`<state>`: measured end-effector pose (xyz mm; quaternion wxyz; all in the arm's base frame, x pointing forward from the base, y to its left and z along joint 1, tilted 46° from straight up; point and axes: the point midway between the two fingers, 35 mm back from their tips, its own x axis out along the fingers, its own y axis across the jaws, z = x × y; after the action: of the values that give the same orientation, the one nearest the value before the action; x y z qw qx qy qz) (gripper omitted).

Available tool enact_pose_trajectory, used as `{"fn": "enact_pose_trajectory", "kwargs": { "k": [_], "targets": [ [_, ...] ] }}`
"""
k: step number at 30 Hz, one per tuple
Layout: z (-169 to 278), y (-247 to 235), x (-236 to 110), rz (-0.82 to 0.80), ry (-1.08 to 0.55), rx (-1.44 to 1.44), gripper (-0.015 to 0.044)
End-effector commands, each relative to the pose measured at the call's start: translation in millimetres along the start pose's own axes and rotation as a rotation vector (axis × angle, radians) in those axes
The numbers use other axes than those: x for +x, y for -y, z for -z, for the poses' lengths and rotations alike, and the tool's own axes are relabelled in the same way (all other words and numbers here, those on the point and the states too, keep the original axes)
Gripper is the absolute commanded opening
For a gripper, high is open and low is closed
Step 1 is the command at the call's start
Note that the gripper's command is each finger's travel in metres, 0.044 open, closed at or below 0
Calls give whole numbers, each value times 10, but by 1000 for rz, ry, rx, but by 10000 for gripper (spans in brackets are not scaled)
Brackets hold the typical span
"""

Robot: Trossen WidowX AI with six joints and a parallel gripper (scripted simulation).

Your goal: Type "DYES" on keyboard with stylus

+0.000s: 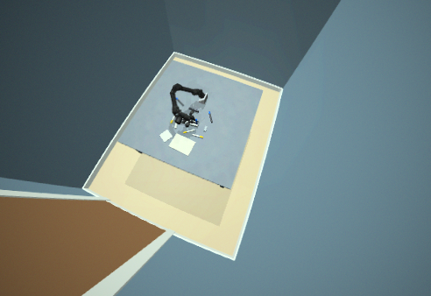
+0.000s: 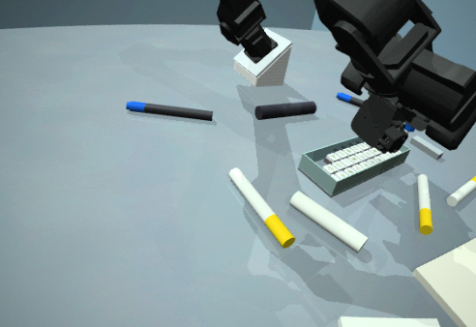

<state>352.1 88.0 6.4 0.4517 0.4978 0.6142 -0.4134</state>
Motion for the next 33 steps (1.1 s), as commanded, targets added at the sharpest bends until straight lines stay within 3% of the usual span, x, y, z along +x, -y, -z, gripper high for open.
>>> {"fn": "enact_pose_trajectory", "kwargs": {
  "k": [1, 33],
  "targets": [
    [-16, 10, 16, 3, 1, -1, 81],
    [-129, 10, 80, 3, 2, -1, 81]
  ]
}}
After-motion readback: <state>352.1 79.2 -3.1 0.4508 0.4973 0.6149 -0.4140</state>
